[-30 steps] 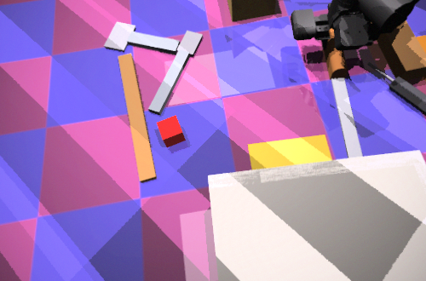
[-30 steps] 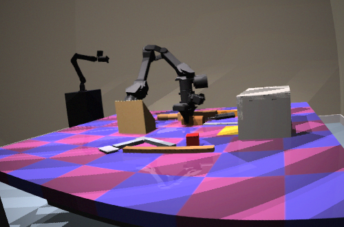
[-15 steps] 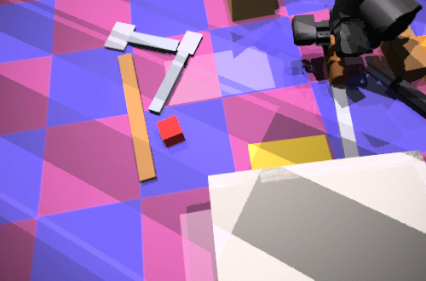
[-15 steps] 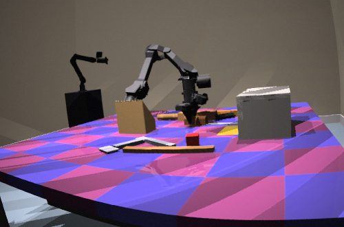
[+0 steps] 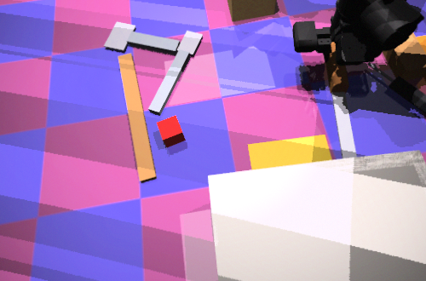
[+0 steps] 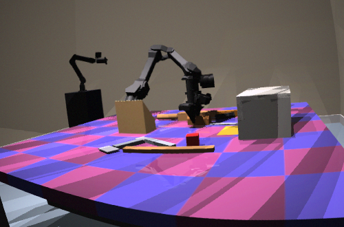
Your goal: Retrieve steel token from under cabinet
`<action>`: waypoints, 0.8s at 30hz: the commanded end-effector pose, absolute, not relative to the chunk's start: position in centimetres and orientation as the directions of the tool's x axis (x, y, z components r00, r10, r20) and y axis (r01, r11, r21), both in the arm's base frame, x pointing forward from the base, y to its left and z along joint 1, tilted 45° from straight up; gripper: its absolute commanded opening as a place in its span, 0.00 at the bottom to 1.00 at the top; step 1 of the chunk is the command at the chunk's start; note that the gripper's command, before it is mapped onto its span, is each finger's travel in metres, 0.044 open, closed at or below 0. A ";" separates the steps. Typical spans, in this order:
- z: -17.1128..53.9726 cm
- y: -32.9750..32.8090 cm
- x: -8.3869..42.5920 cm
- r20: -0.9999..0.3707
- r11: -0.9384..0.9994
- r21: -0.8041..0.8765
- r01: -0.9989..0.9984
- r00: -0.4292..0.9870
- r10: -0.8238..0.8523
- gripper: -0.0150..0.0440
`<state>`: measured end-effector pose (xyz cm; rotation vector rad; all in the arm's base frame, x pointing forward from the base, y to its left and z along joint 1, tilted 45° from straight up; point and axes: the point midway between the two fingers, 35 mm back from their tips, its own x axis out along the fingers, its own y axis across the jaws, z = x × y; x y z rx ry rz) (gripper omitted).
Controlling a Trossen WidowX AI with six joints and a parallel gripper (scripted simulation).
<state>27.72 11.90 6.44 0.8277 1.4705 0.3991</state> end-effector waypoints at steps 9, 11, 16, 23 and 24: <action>6.3 11.5 29.3 -0.708 0.672 0.699 0.245 0.103 0.699 0.25; 6.3 11.4 29.5 -0.708 0.672 0.699 0.246 0.103 0.699 0.25; 6.2 11.3 30.1 -0.708 0.671 0.699 0.246 0.103 0.699 0.25; 6.1 11.1 30.9 -0.708 0.671 0.699 0.247 0.103 0.699 0.25; 6.1 11.0 31.0 -0.708 0.671 0.699 0.247 0.103 0.699 0.25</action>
